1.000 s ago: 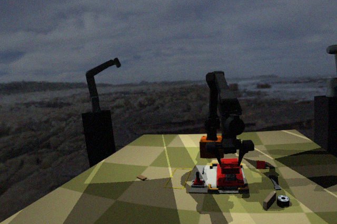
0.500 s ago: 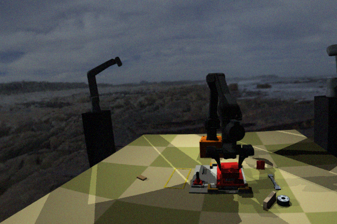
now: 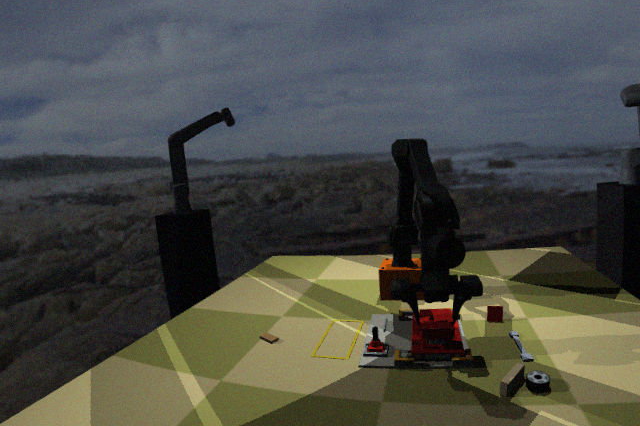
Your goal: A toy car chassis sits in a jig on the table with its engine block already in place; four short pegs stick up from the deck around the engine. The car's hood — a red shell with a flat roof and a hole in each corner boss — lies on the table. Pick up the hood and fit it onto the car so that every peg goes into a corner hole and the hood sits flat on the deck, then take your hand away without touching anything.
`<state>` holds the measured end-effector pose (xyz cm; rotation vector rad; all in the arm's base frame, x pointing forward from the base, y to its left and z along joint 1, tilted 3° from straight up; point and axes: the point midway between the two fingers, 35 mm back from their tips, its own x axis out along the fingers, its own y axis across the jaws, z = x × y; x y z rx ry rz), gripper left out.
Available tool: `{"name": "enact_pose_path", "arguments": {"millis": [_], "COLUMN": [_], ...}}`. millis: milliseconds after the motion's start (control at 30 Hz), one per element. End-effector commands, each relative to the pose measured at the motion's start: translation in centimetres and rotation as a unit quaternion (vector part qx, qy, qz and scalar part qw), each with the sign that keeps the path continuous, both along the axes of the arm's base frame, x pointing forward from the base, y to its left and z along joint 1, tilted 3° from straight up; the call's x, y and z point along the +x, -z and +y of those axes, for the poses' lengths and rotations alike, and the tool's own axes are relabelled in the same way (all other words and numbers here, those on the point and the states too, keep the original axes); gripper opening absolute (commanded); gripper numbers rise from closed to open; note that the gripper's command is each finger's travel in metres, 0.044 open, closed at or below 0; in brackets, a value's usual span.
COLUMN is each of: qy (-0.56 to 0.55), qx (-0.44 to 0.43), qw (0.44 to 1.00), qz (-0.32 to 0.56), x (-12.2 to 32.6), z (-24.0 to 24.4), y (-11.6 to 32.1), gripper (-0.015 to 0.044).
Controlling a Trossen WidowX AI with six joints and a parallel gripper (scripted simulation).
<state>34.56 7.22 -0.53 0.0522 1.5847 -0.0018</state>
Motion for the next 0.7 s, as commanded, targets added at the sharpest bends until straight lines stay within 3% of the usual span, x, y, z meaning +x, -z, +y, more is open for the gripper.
{"name": "enact_pose_path", "arguments": {"millis": [0, 667], "qy": [0.003, 0.003], "qx": [0.003, 0.003], "qw": [1.000, 1.000], "qz": [-0.001, -0.001], "x": [0.12, 0.13], "z": [0.11, 0.13], "y": [-0.01, 0.79], "gripper": [0.0000, 0.0000]}}
